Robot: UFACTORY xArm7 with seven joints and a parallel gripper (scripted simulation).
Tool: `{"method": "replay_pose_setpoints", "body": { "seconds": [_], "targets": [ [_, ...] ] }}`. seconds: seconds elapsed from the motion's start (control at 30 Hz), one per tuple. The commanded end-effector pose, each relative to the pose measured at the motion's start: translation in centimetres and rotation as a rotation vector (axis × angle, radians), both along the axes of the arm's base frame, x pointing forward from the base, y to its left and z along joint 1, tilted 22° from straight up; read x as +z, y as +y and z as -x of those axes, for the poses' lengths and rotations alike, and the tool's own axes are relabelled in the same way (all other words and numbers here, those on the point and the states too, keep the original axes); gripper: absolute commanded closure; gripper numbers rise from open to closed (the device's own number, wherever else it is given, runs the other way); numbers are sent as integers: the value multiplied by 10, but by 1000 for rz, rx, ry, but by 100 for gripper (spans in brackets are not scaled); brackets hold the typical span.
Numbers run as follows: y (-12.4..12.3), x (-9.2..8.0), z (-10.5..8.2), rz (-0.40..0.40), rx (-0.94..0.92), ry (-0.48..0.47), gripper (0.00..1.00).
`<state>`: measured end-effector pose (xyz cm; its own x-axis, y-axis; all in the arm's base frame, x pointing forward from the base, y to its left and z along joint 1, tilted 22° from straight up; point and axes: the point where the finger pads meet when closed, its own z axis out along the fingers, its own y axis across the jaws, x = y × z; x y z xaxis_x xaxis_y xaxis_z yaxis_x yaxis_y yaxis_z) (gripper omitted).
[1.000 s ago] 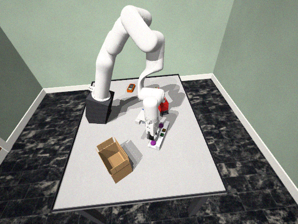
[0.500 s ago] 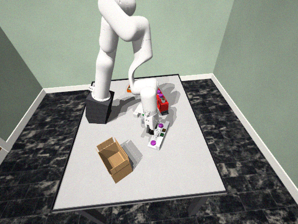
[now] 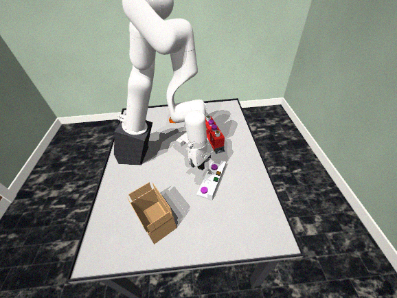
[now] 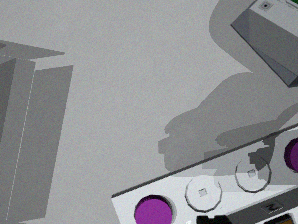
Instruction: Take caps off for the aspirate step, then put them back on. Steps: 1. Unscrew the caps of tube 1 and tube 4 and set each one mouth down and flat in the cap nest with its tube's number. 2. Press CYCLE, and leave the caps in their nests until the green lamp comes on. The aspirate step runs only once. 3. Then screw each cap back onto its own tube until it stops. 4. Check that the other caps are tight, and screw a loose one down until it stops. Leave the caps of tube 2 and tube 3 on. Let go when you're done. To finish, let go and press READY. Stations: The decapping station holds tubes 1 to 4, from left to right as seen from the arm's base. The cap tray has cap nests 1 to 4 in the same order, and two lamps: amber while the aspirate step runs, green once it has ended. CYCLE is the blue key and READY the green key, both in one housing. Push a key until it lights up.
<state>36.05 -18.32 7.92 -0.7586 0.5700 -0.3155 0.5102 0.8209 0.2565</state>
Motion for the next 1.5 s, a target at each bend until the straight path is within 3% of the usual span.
{"method": "replay_pose_setpoints", "body": {
  "seconds": [0.0,0.17,0.23,0.4,0.67,0.73,1.17,1.47],
  "targets": [
    [24,-6,5,-81,-265,35,100],
    [37,-10,9,-138,-396,37,100],
    [53,-16,13,-207,-562,42,100],
    [78,-24,20,-291,-759,46,100],
    [128,-42,35,-291,-759,47,100],
    [128,-42,35,-291,-759,47,100],
    [215,-71,59,-291,-759,47,100],
    [219,-73,60,-291,-759,47,100]
  ]
}}
